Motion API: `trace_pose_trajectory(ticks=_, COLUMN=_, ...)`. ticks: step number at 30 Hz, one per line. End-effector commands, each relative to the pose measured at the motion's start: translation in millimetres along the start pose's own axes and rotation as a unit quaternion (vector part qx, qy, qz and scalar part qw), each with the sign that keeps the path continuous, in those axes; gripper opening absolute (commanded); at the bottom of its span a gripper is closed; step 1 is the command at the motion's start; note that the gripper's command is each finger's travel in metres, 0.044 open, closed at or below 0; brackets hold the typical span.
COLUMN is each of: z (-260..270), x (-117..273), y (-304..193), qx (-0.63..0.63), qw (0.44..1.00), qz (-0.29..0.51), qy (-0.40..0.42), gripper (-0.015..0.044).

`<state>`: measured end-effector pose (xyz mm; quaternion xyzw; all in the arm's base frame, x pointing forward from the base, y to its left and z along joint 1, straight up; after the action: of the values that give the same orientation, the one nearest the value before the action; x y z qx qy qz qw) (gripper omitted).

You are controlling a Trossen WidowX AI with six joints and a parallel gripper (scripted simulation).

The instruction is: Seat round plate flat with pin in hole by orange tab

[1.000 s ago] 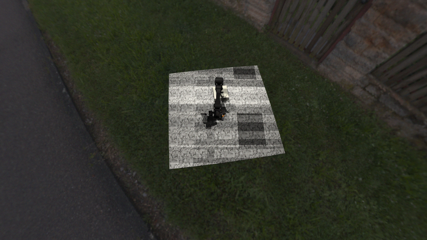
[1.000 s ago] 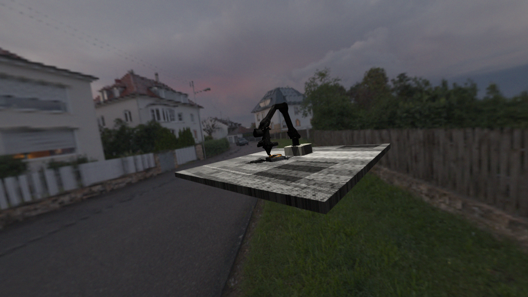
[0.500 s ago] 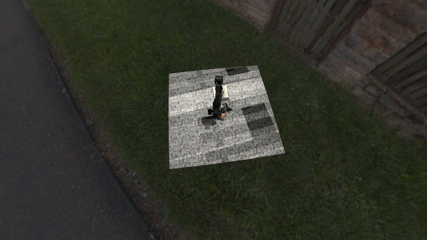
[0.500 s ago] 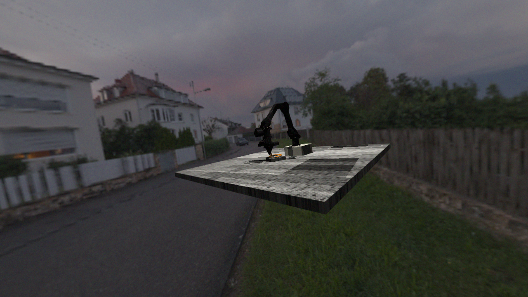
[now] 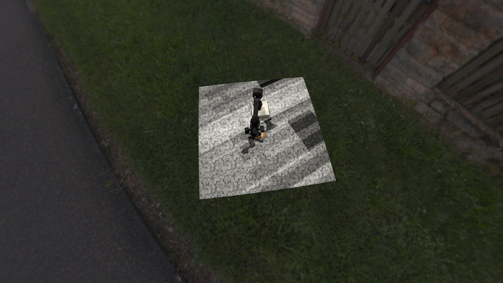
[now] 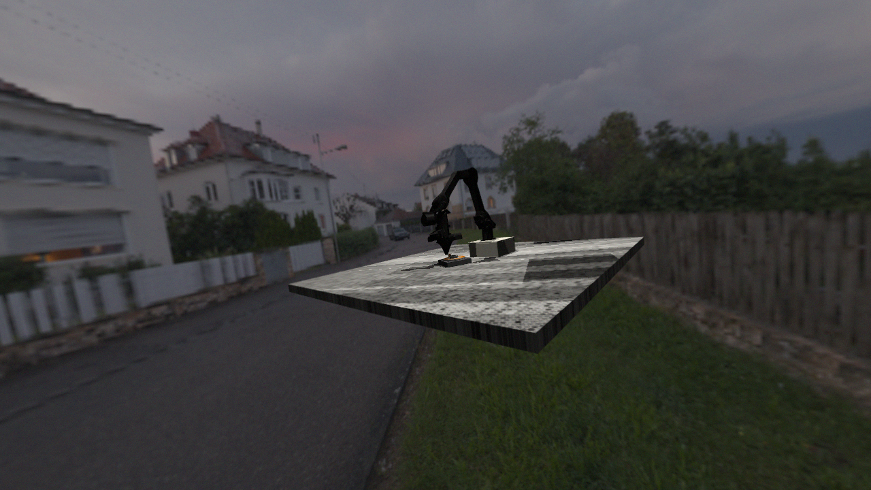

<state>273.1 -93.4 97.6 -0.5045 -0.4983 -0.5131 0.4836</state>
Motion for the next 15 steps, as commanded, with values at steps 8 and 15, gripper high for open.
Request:
trace_pose_trajectory(ticks=8, z=1, x=34, y=-3, qx=0.003, qw=1.0, qz=-0.002, qy=-0.002, gripper=0.0)
trace_pose_trajectory(ticks=15, z=1, x=38, y=-4, qx=0.0, qw=1.0, qz=-0.002, qy=0.0, gripper=0.0)
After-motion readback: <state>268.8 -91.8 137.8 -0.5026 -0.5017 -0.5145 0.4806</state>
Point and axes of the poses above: the point midway between the two fingers, 35 mm back from their tips, its own x axis back along the fingers, its own z axis across the jaws, y = z × x, the point moved 9 cm from there along x, back along the fingers, and after that the axes turned 3 degrees about x, right-handed, at the moved point
